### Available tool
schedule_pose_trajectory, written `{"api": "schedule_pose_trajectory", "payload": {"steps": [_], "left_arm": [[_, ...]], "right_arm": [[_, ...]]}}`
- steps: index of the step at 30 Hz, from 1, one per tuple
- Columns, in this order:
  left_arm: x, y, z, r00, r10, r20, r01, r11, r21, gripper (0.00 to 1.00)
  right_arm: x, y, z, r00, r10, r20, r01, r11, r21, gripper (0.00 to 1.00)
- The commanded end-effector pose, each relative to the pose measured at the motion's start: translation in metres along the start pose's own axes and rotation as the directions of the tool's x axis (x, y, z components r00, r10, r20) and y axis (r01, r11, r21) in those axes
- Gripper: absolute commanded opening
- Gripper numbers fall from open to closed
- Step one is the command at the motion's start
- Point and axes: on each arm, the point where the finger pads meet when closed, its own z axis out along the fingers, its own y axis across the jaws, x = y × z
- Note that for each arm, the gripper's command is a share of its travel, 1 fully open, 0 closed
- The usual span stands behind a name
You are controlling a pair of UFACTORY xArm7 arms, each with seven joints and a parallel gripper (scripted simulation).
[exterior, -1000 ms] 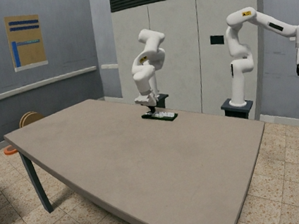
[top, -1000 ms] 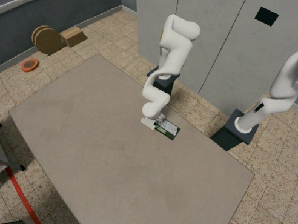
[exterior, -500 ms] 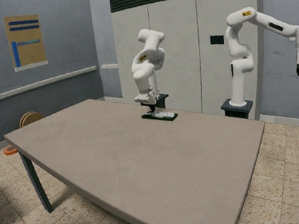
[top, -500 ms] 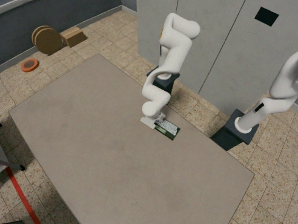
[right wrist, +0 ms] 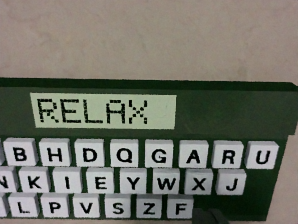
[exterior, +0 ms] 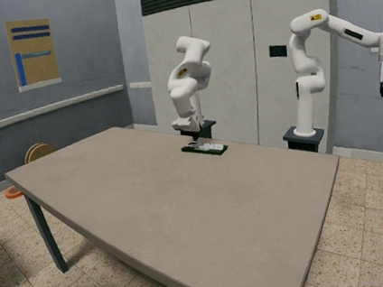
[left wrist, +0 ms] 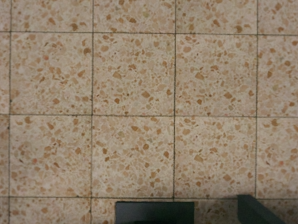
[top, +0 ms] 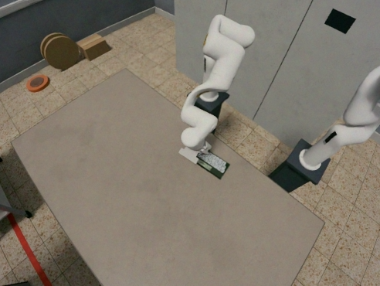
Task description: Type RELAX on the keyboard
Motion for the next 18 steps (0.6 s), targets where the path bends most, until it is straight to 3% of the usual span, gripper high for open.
{"api": "schedule_pose_trajectory", "payload": {"steps": [1, 18], "left_arm": [[0.0012, 0.0001, -0.0018, 1.000, 0.000, -0.005, 0.000, 1.000, -0.001, 1.00], [0.0012, 0.0001, -0.0018, 1.000, 0.000, -0.005, 0.000, 1.000, -0.001, 1.00]], "right_arm": [[-0.0022, -0.0005, -0.0084, 1.000, -0.001, -0.004, 0.001, 1.000, 0.002, 0.00], [-0.0036, -0.0005, -0.0114, 1.000, -0.001, -0.004, 0.001, 1.000, 0.002, 0.00]]}}
